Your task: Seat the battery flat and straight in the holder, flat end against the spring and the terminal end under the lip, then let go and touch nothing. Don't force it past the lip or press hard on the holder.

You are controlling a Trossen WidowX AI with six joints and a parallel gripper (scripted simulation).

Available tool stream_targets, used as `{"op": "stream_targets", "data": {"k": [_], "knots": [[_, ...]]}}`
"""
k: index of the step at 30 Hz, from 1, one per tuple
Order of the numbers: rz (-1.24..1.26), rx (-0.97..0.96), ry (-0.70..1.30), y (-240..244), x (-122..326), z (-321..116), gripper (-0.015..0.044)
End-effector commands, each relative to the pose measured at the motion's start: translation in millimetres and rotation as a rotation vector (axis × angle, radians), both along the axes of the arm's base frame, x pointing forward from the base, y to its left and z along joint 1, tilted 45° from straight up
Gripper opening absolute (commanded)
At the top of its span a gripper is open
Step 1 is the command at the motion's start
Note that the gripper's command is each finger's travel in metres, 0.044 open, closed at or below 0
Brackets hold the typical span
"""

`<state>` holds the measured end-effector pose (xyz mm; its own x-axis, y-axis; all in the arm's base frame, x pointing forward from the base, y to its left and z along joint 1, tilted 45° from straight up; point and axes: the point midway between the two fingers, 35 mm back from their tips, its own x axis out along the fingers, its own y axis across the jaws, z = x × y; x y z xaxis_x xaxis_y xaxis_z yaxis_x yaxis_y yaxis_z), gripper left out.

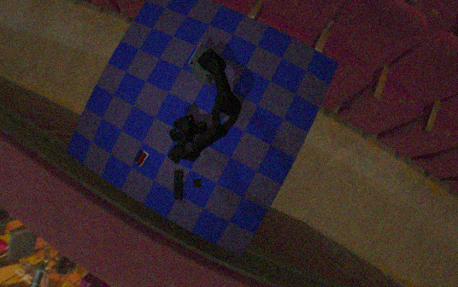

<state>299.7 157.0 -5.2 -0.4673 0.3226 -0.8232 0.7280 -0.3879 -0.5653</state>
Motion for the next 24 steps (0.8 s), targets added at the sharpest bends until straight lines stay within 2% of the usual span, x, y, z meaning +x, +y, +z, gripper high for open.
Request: {"op": "stream_targets", "data": {"k": [1,24], "knots": [[-0.009,0.018,-0.013,3.5,3.8,2.1,0.0075],[-0.058,0.088,-0.055,3.0,4.4,-4.0,0.0075]]}}
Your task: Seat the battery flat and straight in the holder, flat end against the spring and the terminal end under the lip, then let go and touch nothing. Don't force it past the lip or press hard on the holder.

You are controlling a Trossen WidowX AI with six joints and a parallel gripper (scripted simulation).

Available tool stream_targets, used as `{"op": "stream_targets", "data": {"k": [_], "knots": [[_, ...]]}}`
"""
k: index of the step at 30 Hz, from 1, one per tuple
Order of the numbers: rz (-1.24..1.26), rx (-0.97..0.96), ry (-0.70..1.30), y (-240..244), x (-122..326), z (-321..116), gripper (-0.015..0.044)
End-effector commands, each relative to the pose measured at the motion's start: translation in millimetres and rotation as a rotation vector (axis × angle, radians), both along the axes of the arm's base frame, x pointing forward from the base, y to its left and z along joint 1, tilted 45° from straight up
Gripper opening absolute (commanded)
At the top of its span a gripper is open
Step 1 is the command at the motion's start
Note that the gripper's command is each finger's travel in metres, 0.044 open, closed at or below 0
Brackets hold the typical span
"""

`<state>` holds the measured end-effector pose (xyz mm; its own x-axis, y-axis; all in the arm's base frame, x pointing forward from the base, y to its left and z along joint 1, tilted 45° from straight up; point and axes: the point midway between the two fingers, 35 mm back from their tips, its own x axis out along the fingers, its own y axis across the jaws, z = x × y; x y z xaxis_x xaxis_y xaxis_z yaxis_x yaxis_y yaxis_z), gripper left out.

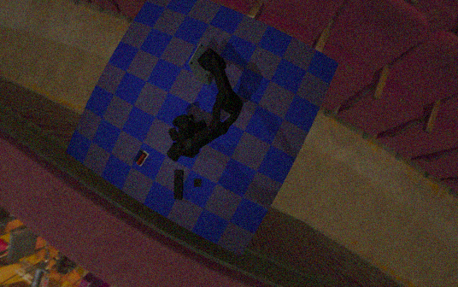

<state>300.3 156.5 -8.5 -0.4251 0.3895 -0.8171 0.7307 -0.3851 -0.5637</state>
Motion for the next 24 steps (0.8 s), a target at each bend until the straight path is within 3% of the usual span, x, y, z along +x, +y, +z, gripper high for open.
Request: {"op": "stream_targets", "data": {"k": [1,24], "knots": [[-0.02,0.033,-0.024,3.4,3.8,-1.0,0.0075],[-0.097,0.129,-0.074,2.3,1.3,-8.1,0.0075]]}}
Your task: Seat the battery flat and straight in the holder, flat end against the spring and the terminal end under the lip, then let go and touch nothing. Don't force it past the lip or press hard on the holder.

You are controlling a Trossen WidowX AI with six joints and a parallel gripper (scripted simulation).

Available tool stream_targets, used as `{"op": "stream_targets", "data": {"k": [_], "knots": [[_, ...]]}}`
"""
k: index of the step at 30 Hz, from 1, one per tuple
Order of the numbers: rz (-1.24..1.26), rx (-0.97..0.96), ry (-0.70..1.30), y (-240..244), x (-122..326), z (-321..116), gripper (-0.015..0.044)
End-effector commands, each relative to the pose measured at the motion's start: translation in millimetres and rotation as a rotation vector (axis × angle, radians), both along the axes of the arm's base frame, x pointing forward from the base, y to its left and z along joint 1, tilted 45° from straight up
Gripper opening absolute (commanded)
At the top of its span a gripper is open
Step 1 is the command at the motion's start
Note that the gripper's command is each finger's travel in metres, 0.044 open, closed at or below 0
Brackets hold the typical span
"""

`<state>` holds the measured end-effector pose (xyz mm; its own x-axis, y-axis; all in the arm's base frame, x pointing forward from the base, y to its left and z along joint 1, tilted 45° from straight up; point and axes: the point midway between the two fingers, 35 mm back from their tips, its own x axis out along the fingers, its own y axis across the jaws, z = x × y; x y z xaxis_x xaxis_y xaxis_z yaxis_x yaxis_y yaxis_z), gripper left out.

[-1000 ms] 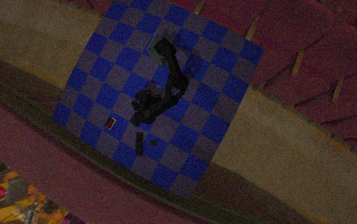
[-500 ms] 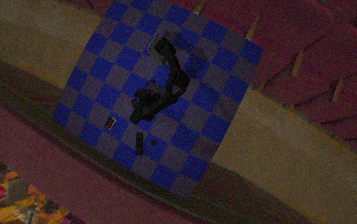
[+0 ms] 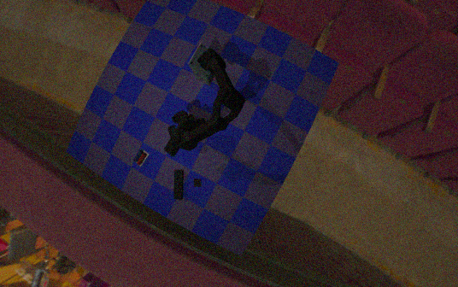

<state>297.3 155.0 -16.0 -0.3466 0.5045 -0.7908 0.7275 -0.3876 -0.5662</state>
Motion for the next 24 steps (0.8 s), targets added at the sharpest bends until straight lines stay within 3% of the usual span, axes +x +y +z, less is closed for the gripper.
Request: {"op": "stream_targets", "data": {"k": [1,24], "knots": [[-0.018,0.03,-0.025,3.7,4.1,-0.8,0.0075],[-0.083,0.122,-0.077,2.2,-1.2,-3.5,0.0075]]}}
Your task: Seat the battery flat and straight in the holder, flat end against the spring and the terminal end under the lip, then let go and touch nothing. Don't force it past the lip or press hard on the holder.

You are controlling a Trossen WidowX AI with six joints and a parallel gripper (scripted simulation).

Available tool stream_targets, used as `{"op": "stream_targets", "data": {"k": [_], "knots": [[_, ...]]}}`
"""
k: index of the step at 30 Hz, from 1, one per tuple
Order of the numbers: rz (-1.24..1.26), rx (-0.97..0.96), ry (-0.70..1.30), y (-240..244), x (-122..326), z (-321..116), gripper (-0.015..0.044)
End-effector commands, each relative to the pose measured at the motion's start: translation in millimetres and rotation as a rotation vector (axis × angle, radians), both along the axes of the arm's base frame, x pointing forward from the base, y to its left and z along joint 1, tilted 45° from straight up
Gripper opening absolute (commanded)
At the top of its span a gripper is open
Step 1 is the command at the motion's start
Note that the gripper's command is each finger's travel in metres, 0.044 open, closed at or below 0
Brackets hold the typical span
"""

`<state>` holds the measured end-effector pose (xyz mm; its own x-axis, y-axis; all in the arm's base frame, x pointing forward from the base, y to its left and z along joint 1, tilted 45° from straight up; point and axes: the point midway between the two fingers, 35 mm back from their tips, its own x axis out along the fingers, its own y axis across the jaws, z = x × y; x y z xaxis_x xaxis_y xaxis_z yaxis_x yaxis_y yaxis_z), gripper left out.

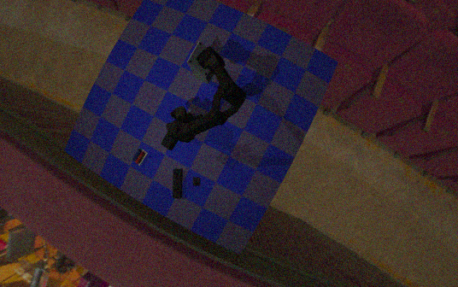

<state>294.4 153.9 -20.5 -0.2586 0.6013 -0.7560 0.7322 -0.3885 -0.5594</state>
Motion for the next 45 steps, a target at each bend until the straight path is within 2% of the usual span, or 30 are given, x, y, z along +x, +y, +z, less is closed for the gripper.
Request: {"op": "stream_targets", "data": {"k": [1,45], "knots": [[-0.011,0.03,-0.02,3.2,1.5,0.8,0.0075],[-0.144,0.195,-0.138,3.2,-5.2,-1.1,0.0075]]}}
